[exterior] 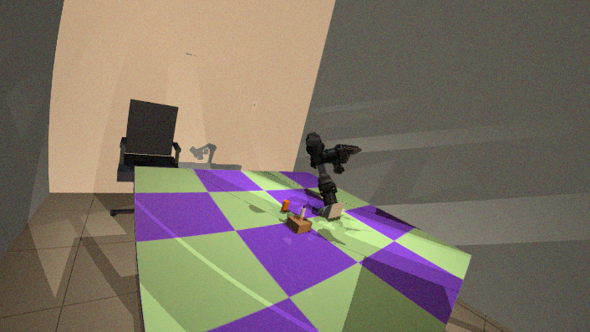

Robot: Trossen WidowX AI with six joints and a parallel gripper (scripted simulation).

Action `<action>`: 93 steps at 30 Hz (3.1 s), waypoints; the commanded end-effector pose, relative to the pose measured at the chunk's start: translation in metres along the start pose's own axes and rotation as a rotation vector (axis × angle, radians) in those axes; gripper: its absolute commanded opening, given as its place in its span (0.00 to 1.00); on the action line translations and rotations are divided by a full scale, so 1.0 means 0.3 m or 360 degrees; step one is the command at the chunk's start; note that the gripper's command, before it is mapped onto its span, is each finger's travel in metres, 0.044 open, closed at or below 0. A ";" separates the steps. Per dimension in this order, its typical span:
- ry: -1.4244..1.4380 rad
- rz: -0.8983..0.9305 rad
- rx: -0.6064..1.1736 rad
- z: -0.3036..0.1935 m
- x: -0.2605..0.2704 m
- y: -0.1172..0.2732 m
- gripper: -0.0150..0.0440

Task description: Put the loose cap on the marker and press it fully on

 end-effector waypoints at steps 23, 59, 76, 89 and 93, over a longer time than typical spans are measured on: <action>0.1619 -0.1055 -0.2358 0.117 0.036 0.387 0.68; 0.1560 -0.2900 -0.2054 0.168 -0.106 0.666 0.68; 0.1563 -0.2899 -0.2055 0.238 -0.110 0.707 0.68; 0.1559 -0.2899 -0.2056 0.298 -0.120 0.739 0.68; 0.1557 -0.2901 -0.2056 0.316 -0.124 0.749 0.68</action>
Point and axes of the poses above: the point midway between the two fingers, 35 mm back from their tips, its own y axis back along the fingers, its own x axis across the jaws, z = x × y, the point moved 8 cm from there along y, back along the fingers, and after that the axes turned 6 degrees about y, right-handed, at the moved point
